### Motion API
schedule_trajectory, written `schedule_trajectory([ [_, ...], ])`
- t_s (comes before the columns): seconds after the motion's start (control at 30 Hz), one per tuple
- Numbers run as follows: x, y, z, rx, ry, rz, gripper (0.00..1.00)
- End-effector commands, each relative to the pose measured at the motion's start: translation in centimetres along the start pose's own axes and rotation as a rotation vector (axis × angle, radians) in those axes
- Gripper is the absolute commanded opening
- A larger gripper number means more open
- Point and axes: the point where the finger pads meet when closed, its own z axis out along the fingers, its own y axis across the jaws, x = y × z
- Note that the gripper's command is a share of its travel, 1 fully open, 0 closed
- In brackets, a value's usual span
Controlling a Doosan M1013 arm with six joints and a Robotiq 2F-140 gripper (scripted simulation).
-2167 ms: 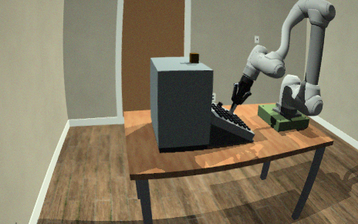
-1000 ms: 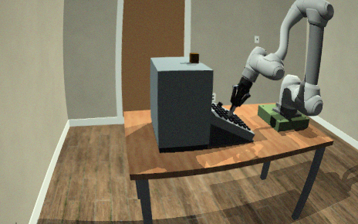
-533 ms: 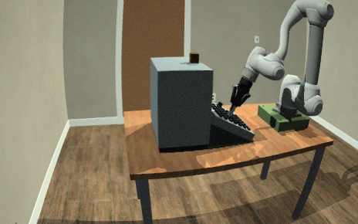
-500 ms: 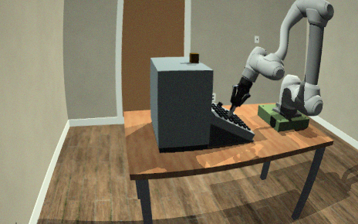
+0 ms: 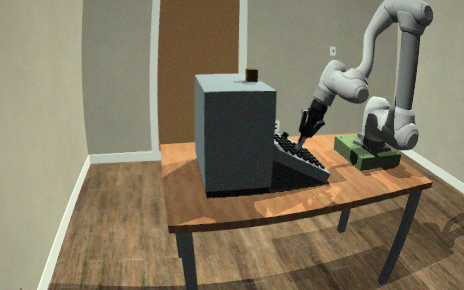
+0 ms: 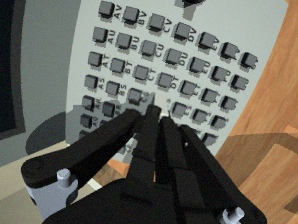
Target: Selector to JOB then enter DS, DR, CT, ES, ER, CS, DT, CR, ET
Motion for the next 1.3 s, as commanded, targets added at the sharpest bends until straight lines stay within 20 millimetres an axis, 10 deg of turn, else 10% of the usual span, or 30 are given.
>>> schedule_trajectory([
  [0.0,0.0,0.0,-0.1,0.000,0.000,0.000,0.00],
  [1.27,0.0,0.0,-3.4,0.000,0.000,0.000,0.00],
])
